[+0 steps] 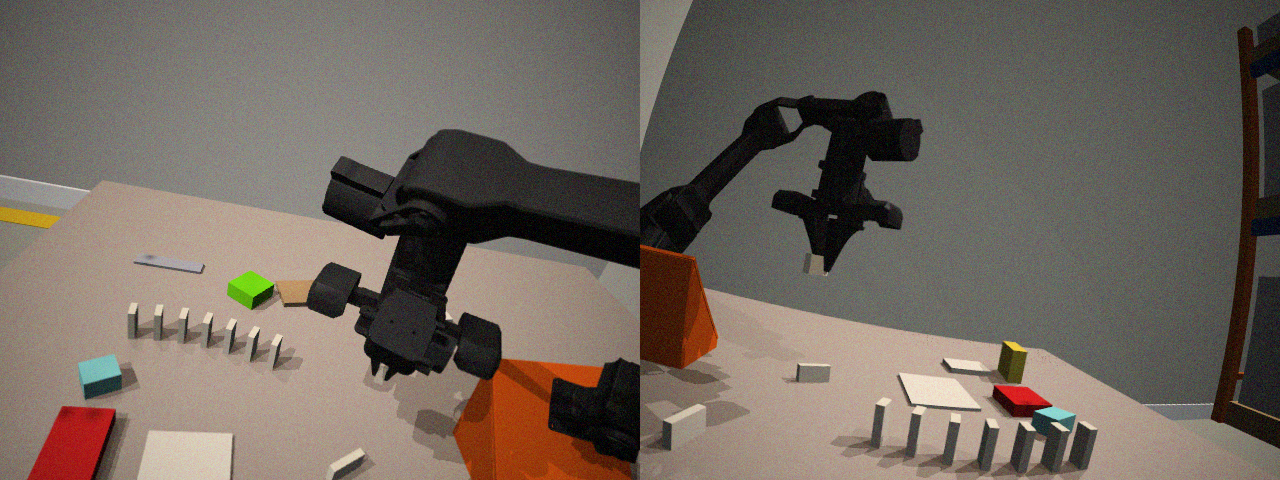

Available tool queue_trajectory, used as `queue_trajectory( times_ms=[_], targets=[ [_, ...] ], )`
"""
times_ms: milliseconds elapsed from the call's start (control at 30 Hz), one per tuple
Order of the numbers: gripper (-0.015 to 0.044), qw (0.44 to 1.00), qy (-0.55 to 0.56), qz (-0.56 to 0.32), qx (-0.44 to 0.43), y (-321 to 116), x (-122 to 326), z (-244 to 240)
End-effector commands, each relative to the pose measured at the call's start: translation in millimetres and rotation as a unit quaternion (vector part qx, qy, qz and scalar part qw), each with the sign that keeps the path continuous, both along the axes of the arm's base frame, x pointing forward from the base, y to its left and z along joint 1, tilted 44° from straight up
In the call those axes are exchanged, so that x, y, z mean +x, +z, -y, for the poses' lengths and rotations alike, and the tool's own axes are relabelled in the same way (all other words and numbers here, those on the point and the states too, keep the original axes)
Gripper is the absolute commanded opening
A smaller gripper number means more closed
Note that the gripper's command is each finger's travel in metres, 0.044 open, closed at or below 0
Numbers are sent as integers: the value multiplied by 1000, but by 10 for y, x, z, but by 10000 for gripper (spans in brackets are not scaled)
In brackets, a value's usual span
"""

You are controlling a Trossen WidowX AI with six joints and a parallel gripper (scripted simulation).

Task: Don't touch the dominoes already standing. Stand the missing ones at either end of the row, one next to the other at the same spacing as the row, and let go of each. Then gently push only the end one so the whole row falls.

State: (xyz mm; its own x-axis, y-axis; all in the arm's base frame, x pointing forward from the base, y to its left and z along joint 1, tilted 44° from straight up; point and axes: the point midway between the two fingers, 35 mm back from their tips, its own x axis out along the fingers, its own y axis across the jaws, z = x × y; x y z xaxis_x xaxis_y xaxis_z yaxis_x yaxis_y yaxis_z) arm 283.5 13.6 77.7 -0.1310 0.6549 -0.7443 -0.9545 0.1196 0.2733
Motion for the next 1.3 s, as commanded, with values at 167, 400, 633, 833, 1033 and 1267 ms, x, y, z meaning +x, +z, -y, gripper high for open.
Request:
queue_trajectory(
  times_ms=[167, 400, 633, 833, 1033, 1267],
  targets=[
    [29, 946, -246, -207, -43, 591, 45, -614],
    [29, 865, -376, -328, -61, 942, -56, -984],
    [29, 779, -463, -417, -72, 1217, -198, -1257],
    [29, 738, -495, -452, -77, 1330, -272, -1363],
    [29, 738, -495, -452, -77, 1330, -272, -1363],
    [29, 739, -496, -448, -80, 1317, -276, -1366]
  ],
)
